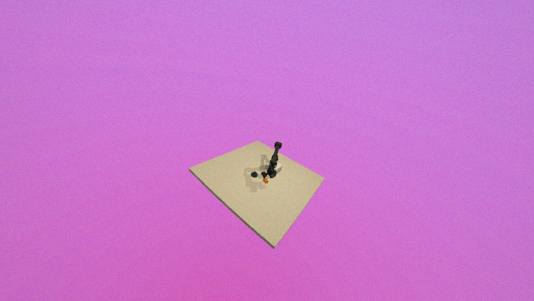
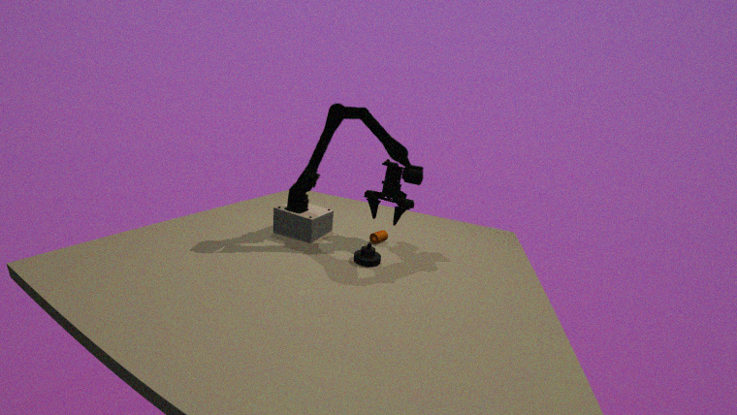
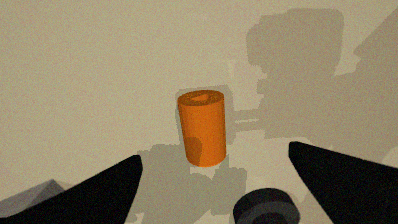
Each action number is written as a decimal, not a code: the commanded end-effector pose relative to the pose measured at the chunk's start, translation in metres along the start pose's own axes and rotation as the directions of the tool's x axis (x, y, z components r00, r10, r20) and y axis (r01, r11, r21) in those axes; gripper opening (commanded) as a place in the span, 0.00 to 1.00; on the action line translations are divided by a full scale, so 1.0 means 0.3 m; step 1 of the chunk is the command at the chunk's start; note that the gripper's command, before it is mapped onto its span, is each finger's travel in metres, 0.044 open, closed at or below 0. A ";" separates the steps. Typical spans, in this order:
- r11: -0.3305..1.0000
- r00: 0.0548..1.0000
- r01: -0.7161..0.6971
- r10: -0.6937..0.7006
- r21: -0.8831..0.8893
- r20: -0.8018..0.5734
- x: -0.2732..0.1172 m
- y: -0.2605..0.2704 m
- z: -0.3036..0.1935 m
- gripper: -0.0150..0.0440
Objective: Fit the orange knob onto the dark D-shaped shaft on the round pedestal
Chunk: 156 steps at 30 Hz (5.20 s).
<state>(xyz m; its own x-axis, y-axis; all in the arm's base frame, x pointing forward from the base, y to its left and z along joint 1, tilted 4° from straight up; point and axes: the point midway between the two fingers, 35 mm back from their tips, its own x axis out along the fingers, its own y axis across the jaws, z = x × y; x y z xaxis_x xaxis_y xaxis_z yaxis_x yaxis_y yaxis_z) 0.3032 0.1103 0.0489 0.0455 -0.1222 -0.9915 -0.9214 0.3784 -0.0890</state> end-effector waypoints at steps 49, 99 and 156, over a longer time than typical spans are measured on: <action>1.000 1.000 -0.022 0.022 -0.011 -0.015 0.222 0.015 0.025 0.66; 1.000 0.827 -0.020 0.021 -0.008 0.561 0.183 0.010 -0.104 0.56; 1.000 0.412 -0.023 0.016 -0.007 0.911 0.218 0.012 -0.225 0.69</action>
<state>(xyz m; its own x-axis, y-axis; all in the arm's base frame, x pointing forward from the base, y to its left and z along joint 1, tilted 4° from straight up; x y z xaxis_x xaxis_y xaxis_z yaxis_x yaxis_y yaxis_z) 0.2765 0.0416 -0.0099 0.3551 0.7919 -0.4968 -0.9252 0.3736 -0.0659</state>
